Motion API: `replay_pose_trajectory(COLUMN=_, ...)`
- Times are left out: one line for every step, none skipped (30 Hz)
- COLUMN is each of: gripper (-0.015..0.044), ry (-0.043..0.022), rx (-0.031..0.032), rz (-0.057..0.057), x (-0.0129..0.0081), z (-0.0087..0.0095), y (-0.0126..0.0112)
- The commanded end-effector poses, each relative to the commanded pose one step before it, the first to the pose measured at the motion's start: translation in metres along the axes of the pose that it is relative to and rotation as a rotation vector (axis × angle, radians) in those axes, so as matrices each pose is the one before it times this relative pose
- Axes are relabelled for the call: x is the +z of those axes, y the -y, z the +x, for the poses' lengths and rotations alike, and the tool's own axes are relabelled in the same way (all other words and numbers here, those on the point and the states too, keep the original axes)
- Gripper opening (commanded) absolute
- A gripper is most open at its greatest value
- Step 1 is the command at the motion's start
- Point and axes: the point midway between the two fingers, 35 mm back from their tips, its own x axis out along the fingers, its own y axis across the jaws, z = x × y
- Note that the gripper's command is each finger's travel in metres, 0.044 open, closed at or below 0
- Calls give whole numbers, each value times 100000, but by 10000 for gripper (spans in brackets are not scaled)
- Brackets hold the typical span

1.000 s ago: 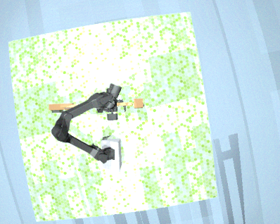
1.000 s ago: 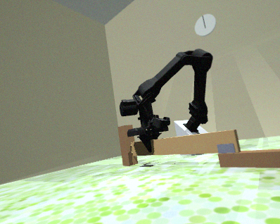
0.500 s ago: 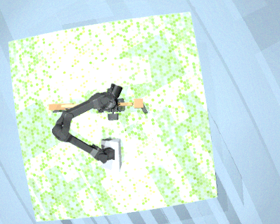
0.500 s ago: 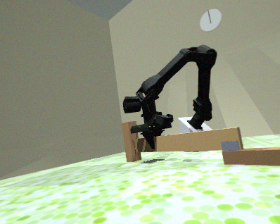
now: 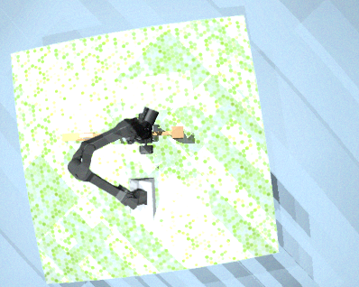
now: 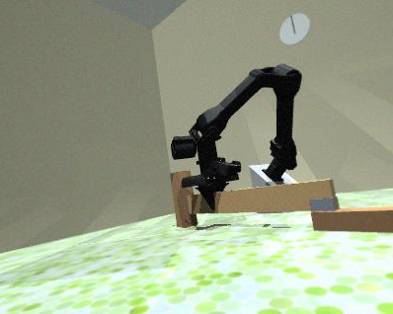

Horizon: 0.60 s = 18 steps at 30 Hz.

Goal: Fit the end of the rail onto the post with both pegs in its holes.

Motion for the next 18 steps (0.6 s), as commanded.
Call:
replay_pose_trajectory(gripper=0, ry=-90, rx=-401, rz=-155, x=-224, z=-170, y=83)
replay_pose_trajectory(gripper=0, ry=-2, rx=0, rz=0, x=-31, z=-5, y=0)
replay_pose_trajectory(gripper=0, ry=-2, rx=0, rz=0, x=-32, z=-4, y=0)
replay_pose_trajectory(gripper=0, ry=-2, rx=0, rz=0, x=-33, z=-2, y=0)
replay_pose_trajectory(gripper=0, ry=-2, rx=0, rz=0, x=-32, z=-1, y=0)
replay_pose_trajectory(gripper=0, ry=-2, rx=0, rz=0, x=-32, z=0, y=0)
replay_pose_trajectory(gripper=0, ry=-2, rx=0, rz=-1, x=-33, z=2, y=0)
replay_pose_trajectory(gripper=0, ry=-2, rx=0, rz=-1, x=-32, z=3, y=0)
replay_pose_trajectory(gripper=0, ry=-2, rx=0, rz=-1, x=-33, z=4, y=0)
replay_pose_trajectory(gripper=0, ry=-2, rx=0, rz=-1, x=-33, z=5, y=0)
replay_pose_trajectory(gripper=0, ry=-2, rx=0, rz=-1, x=-32, z=6, y=0)
replay_pose_trajectory(gripper=0, ry=-2, rx=0, rz=-1, x=-32, z=6, y=0)
replay_pose_trajectory(gripper=0, ry=-2, rx=0, rz=-1, x=-32, z=7, y=0)
replay_pose_trajectory(gripper=26, ry=54, rx=424, rz=161, x=192, z=115, y=-88)
replay_pose_trajectory(gripper=52, ry=0, rx=0, rz=0, x=0, z=0, y=0)
replay_pose_trajectory(gripper=79, ry=0, rx=0, rz=0, x=0, z=0, y=0)
replay_pose_trajectory(gripper=105, ry=0, rx=0, rz=0, x=0, z=0, y=0)
replay_pose_trajectory(gripper=131, ry=0, rx=0, rz=0, x=0, z=0, y=0)
